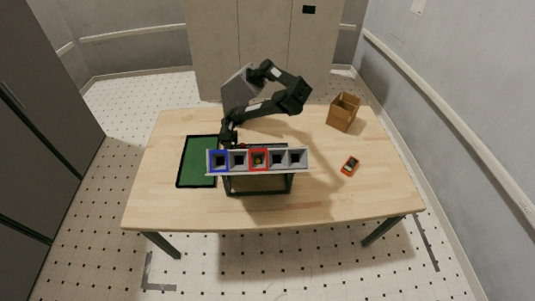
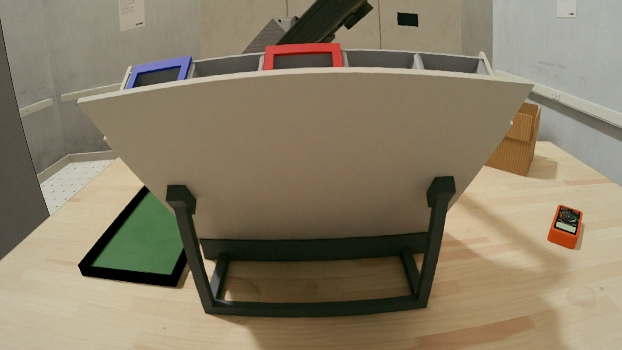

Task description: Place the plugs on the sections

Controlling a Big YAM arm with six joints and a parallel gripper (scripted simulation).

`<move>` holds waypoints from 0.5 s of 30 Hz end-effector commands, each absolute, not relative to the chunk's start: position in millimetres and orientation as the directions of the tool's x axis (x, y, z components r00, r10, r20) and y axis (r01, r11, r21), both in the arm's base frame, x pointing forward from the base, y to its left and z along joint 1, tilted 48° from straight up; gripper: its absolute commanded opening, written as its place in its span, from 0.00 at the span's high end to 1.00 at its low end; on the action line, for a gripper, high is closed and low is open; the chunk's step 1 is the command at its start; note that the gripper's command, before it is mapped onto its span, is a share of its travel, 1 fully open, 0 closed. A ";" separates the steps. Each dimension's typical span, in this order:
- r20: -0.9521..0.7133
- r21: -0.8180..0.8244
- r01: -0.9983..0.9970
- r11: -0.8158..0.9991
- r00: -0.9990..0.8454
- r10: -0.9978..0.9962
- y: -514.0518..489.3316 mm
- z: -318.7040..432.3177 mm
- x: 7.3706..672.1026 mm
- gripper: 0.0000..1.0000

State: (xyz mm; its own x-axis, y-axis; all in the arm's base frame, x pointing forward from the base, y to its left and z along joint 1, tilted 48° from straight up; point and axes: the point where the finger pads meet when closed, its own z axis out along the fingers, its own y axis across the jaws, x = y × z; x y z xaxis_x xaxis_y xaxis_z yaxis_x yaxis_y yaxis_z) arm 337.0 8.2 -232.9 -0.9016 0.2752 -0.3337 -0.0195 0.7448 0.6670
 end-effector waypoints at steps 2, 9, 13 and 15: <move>-0.335 0.665 -0.016 0.746 -0.899 0.280 6.2 -231.3 336.1 0.41; -0.335 0.665 -0.016 0.746 -0.899 0.280 -29.2 -191.8 310.6 0.41; -0.335 0.665 -0.016 0.746 -0.899 0.280 -49.4 -169.3 296.0 0.41; -0.335 0.665 -0.016 0.746 -0.899 0.280 -59.5 -158.0 288.8 0.41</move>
